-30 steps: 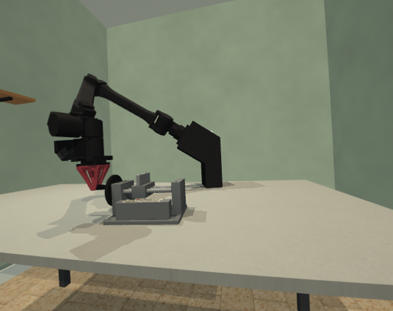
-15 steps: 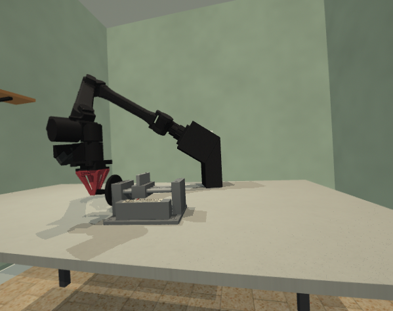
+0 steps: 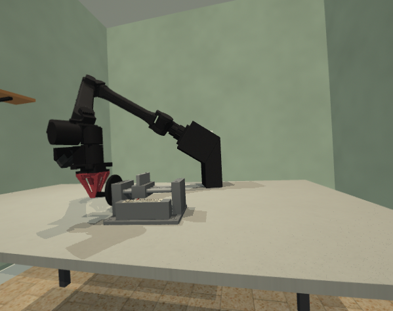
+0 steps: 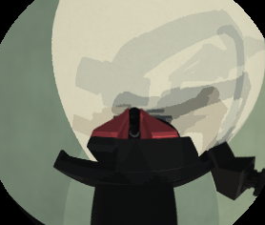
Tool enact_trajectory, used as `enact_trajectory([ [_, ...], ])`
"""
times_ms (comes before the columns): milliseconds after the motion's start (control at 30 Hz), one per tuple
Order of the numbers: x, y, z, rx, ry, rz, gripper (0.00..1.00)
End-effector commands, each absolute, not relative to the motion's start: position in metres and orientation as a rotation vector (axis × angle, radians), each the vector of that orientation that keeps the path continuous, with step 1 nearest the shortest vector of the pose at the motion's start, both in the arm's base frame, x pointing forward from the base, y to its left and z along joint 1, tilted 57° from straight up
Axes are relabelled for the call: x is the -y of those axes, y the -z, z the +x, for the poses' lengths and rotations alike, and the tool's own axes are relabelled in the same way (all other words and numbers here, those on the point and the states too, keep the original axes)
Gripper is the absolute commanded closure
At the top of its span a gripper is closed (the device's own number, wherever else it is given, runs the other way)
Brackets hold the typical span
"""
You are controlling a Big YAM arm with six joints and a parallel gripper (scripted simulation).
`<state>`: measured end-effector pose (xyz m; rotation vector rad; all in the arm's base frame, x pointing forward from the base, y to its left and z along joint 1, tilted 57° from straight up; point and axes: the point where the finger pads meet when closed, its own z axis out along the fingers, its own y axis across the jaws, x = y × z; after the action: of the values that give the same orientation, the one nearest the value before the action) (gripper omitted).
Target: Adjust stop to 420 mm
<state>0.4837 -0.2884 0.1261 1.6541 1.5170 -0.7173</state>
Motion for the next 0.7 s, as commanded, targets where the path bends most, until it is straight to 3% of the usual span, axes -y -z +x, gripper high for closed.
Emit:
enact_trajectory([
  [0, 0.297, -0.123, 0.486, -1.507, 0.716, 1.653, 0.94],
  [667, 0.286, -0.136, 0.487, -1.495, 0.692, 1.641, 0.94],
])
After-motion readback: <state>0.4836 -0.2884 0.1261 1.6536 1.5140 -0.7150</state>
